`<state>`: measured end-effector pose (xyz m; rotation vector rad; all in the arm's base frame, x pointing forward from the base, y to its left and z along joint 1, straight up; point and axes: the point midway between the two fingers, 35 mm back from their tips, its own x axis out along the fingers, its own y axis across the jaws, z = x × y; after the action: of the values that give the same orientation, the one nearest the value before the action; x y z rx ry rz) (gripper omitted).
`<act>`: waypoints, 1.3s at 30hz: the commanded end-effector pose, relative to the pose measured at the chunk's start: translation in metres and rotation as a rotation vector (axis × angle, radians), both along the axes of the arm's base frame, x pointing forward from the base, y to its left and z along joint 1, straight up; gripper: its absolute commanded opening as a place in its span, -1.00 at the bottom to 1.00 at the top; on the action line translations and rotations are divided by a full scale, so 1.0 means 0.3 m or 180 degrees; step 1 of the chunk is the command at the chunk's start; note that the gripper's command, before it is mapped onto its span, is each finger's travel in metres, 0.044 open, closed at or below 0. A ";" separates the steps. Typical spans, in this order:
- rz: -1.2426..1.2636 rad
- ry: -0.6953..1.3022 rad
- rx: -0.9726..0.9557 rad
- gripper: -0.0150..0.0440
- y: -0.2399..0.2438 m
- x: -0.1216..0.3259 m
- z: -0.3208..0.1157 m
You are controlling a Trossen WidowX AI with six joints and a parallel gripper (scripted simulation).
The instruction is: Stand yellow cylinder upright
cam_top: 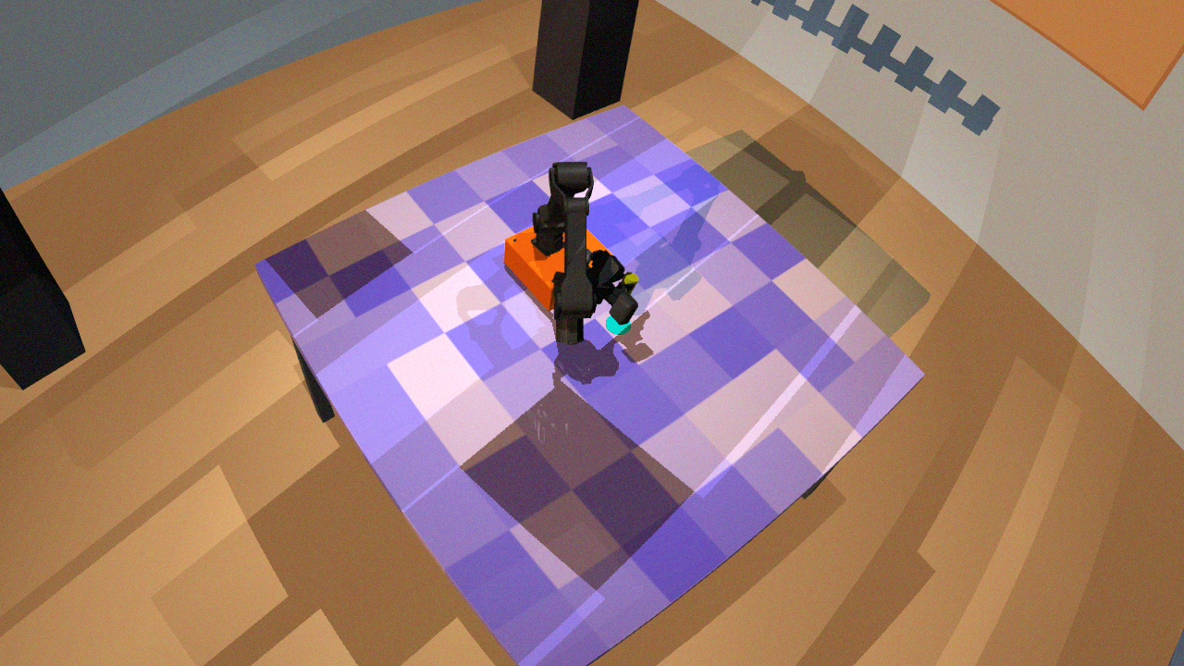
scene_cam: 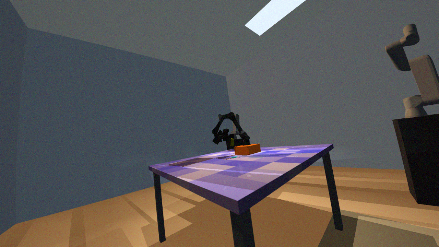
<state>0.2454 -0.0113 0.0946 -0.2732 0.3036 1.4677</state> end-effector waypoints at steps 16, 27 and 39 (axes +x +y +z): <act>0.0085 -0.0074 0.0227 -0.14 -0.010 0.015 -0.218; 0.0109 -0.0087 0.0304 -0.14 0.001 0.008 -0.307; 0.0109 -0.0058 0.0289 -0.14 0.023 0.013 -0.343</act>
<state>0.2488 -0.0051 -0.0074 -0.2251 0.2151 1.5112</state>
